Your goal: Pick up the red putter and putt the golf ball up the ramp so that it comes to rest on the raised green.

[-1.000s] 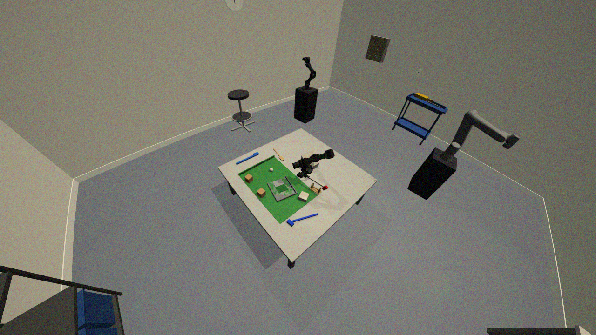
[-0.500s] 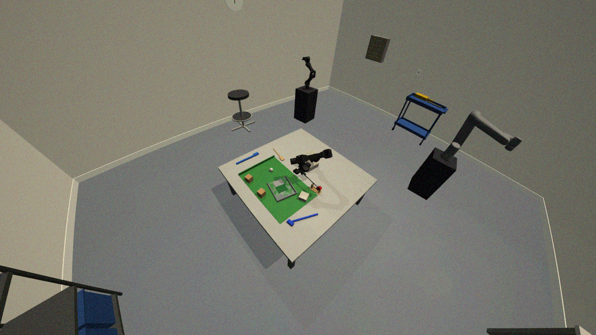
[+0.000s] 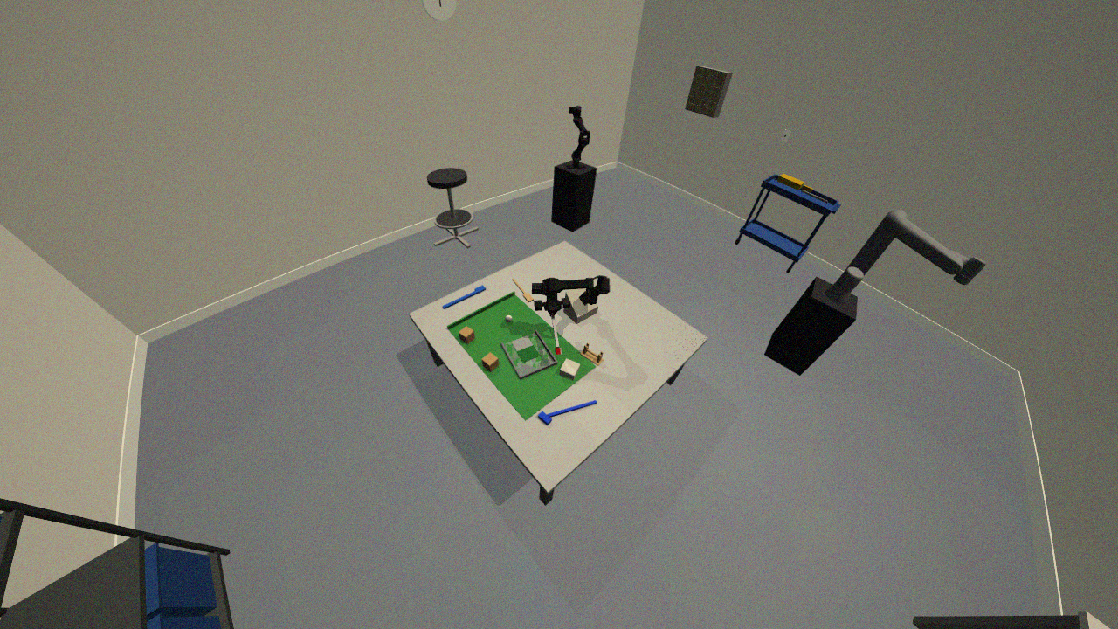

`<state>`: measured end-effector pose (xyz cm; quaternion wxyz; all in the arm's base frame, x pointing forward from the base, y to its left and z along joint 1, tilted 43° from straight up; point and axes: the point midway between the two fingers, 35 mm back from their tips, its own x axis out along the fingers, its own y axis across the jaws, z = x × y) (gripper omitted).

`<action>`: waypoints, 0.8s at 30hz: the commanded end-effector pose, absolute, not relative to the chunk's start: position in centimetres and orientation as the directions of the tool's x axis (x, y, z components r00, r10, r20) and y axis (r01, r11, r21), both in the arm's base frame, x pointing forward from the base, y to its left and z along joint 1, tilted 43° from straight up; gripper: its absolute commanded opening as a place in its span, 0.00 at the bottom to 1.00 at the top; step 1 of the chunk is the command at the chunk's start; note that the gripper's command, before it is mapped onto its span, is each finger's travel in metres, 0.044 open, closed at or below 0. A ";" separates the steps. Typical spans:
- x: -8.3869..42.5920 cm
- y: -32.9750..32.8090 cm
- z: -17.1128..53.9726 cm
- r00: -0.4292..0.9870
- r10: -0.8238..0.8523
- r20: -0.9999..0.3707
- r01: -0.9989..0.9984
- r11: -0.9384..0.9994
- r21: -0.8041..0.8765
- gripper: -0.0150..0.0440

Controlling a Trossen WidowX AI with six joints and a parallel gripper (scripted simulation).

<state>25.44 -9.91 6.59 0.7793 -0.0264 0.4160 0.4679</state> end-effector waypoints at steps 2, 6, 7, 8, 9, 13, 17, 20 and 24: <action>24.6 -13.4 4.1 0.219 0.682 -0.698 -0.592 0.662 0.461 0.25; 23.6 -15.7 2.3 0.216 0.667 -0.713 -0.461 0.713 0.528 0.25; 23.3 -16.2 1.8 0.215 0.664 -0.717 -0.427 0.724 0.542 0.25; 23.0 -16.8 1.3 0.214 0.661 -0.720 -0.392 0.733 0.556 0.25; 22.7 -17.3 0.9 0.212 0.658 -0.723 -0.356 0.741 0.569 0.25; 21.2 -19.3 -1.1 0.207 0.647 -0.734 -0.209 0.762 0.613 0.25; 19.7 -20.9 -2.9 0.199 0.639 -0.743 -0.067 0.765 0.641 0.25; 18.5 -21.9 -4.1 0.191 0.635 -0.748 0.033 0.758 0.651 0.25; 16.8 -23.2 -5.8 0.182 0.631 -0.754 0.164 0.737 0.656 0.25</action>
